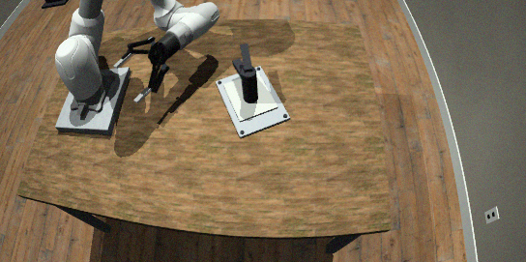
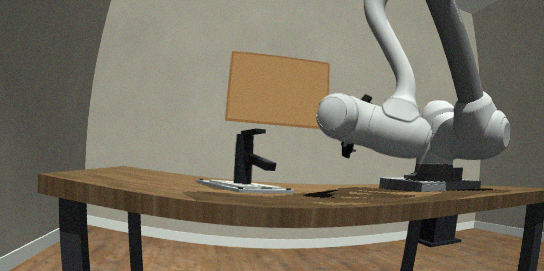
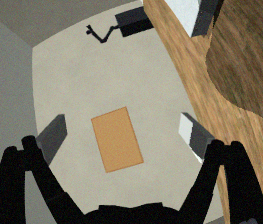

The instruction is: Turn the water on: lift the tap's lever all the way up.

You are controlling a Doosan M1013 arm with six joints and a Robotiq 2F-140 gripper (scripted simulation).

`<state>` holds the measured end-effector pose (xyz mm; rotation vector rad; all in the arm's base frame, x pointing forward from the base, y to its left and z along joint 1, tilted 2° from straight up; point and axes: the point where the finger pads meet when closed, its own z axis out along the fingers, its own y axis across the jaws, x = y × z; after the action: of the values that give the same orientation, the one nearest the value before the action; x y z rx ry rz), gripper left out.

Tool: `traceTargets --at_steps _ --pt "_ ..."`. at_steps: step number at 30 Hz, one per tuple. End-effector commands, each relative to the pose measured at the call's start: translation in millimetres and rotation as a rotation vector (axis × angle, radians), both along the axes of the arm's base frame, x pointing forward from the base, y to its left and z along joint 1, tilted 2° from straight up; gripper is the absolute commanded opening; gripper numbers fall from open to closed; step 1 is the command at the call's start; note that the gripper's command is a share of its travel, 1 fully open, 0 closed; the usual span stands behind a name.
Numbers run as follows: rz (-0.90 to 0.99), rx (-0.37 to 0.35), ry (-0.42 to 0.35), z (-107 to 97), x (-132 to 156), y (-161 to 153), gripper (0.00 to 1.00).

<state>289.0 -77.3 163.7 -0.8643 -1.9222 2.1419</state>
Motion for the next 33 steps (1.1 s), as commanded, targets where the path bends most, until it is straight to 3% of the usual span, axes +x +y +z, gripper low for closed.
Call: traceTargets --at_steps 1,14,16,17,31,33 --pt "-0.004 0.010 -0.009 0 3 2 1.00" --pt "-0.128 0.401 -0.364 18 117 63 1.00" --pt "-0.128 0.401 -0.364 18 117 63 1.00" --pt "-0.157 0.486 -0.440 21 141 76 1.00" --pt "-0.293 0.901 -0.817 39 263 143 1.00" --pt "-0.293 0.901 -0.817 39 263 143 1.00"
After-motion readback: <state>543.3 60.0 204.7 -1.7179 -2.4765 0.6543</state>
